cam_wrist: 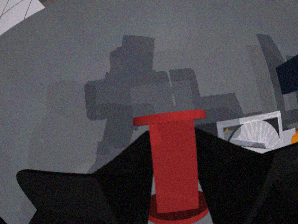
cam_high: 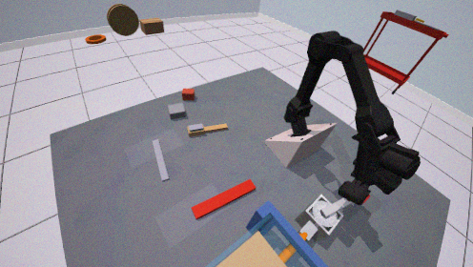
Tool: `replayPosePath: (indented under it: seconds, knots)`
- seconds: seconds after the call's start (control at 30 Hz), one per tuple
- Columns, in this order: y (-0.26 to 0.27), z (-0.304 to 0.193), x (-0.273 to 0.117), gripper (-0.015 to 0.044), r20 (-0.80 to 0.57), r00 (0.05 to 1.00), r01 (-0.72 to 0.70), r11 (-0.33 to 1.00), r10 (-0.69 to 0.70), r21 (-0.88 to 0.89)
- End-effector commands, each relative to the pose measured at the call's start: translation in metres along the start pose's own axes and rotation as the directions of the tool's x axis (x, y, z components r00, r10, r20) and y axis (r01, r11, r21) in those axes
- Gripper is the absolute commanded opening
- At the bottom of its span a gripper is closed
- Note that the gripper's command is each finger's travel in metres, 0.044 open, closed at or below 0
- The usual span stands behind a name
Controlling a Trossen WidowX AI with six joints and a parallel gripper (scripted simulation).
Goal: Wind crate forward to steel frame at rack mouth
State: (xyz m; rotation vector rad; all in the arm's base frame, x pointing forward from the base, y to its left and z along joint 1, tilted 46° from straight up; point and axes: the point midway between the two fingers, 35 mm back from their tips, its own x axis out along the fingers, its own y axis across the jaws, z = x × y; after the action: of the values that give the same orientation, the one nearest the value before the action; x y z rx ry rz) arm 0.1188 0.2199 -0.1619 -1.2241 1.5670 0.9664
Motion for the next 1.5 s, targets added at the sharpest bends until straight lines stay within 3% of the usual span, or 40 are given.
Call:
replayPosePath:
  seconds: [0.0, 1.47]
  knots:
    - [0.003, -0.016, -0.002, 0.0, -0.032, 0.999, -0.004, 1.0, 0.004, 0.002]
    - [-0.014, -0.072, -0.03, 0.0, -0.038, 0.999, -0.003, 1.0, 0.003, 0.002]
